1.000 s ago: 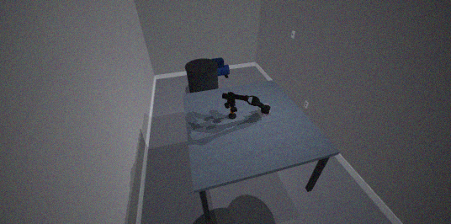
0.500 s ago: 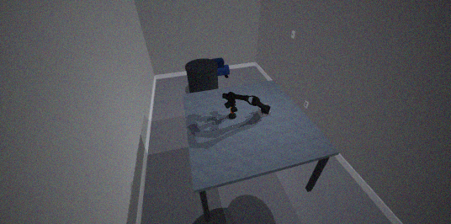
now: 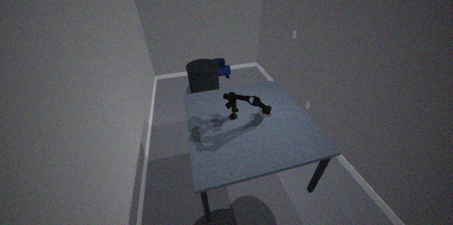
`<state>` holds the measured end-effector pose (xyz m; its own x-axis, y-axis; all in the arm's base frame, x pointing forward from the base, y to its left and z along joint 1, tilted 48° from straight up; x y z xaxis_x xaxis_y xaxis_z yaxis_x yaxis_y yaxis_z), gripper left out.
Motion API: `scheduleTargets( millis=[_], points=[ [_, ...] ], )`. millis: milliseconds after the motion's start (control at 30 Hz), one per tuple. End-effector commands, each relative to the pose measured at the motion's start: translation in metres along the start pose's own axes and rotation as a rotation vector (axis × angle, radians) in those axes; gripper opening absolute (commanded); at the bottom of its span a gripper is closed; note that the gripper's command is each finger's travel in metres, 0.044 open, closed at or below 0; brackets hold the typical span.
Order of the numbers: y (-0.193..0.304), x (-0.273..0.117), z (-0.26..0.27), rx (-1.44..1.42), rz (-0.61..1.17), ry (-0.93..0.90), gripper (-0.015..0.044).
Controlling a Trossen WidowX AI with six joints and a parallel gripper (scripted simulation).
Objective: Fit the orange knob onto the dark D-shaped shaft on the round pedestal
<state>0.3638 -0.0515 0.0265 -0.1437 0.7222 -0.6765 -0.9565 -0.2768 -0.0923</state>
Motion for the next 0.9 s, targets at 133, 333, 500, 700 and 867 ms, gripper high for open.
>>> scheduleTargets(
  millis=[133, 333, 500, 700, 867],
  points=[
    [-0.0052, -0.0025, 0.0010, -0.005, -0.006, 0.006, 0.0000],
    [-0.0043, -0.0022, 0.0014, -0.005, -0.006, 0.006, 0.0000],
    [-0.0032, -0.0017, 0.0012, -0.005, -0.006, 0.006, 0.0000],
    [-0.0020, -0.0003, 0.0006, -0.005, -0.006, 0.006, 0.0000],
    [0.0002, 0.0000, 0.0004, -0.005, -0.006, 0.006, 0.0000]
  ],
)
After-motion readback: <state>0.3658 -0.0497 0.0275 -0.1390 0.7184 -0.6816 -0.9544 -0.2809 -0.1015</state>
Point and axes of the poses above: the point midway between the two fingers, 35 mm back from their tips, its own x axis out along the fingers, its own z axis across the jaws, y = z × x, the point moved 6 cm from there along -x, back along the fingers, and after that the axes turned 8 degrees about -x, right-handed, at the moved point
